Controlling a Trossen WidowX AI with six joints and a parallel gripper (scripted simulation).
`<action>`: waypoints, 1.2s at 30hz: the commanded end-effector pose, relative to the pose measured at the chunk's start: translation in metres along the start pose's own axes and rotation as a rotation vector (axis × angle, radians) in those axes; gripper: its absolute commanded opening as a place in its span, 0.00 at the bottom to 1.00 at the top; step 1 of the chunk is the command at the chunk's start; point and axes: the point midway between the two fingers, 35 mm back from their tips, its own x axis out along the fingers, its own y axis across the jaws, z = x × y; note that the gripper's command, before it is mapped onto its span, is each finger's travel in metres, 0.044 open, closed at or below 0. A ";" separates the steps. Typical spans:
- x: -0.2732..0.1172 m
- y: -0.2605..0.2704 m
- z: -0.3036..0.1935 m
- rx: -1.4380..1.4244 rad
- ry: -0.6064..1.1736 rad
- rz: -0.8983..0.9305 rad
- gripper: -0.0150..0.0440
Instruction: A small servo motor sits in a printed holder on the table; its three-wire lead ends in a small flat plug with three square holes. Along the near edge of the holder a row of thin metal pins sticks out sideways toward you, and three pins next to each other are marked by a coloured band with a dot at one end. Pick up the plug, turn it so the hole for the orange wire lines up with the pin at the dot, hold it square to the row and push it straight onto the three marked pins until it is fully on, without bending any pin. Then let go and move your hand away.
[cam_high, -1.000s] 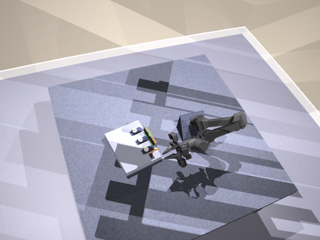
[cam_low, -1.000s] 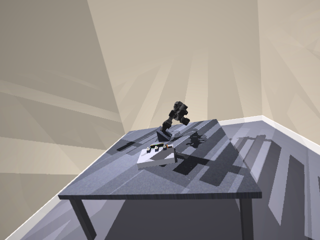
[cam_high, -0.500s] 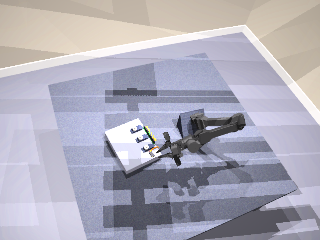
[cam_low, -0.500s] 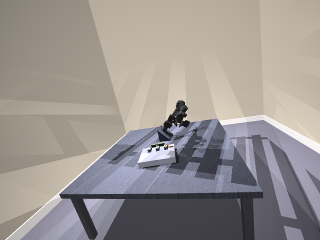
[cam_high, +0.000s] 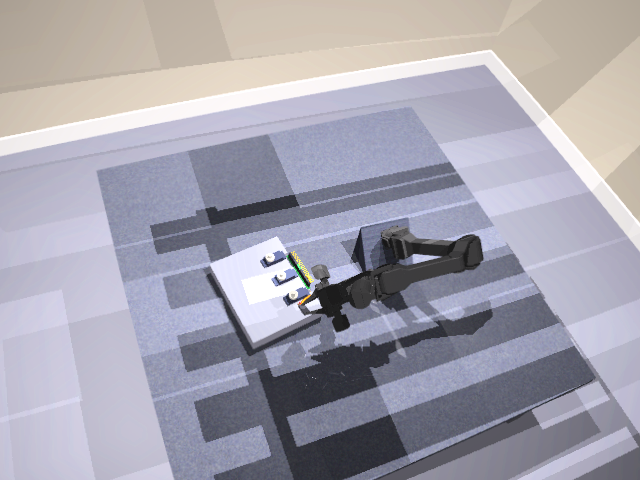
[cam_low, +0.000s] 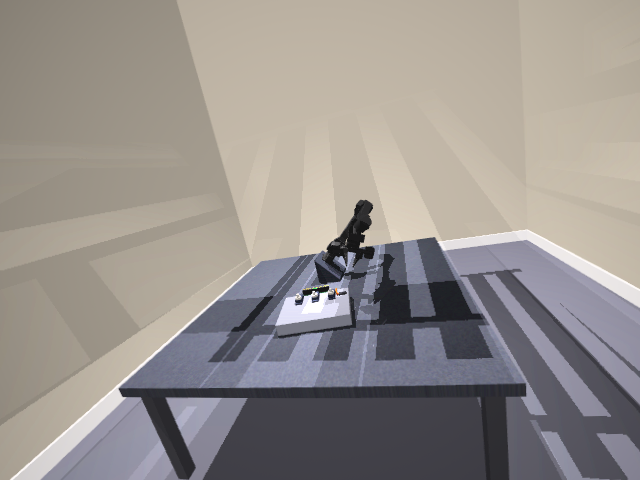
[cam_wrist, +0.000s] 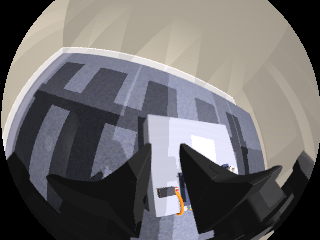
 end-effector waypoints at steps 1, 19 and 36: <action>0.011 -0.006 -0.010 0.100 0.097 -0.006 0.45; 0.036 -0.025 -0.048 0.528 0.442 -0.086 0.45; 0.045 -0.038 -0.077 0.981 0.735 -0.226 0.45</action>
